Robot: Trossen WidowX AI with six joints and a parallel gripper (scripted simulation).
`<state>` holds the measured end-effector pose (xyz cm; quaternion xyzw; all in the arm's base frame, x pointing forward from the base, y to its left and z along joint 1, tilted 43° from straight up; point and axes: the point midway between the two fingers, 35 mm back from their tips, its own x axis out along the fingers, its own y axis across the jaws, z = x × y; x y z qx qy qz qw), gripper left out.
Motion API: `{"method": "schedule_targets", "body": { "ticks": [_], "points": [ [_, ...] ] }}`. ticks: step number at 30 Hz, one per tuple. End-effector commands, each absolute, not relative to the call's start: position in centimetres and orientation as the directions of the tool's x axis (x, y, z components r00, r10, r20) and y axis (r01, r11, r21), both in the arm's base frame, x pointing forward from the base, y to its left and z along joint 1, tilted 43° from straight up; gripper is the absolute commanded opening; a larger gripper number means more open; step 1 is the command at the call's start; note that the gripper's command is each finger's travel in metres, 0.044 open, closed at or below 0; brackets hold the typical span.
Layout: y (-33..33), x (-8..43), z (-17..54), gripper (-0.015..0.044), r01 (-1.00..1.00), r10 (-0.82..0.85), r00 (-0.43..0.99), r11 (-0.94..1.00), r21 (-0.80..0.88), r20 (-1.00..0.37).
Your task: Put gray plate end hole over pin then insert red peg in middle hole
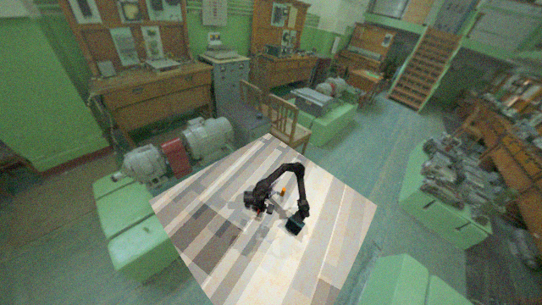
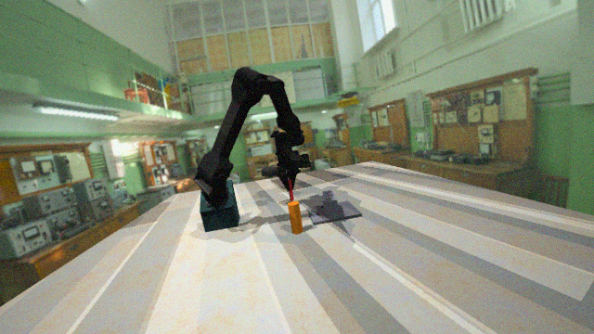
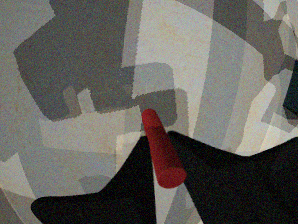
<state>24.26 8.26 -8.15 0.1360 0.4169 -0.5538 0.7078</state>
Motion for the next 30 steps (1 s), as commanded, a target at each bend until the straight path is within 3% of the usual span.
{"method": "schedule_targets", "body": {
  "ticks": [1,21,30],
  "points": [
    [9.2,24.5,-7.4,0.0000,0.900,-0.665,0.042,0.350,-0.261,-0.746],
    [13.5,24.7,-2.9,0.0000,0.899,-0.663,0.041,0.351,-0.261,-0.747],
    [12.1,25.7,-2.8,0.0000,0.899,-0.660,0.041,0.352,-0.261,-0.750]
  ]
}}
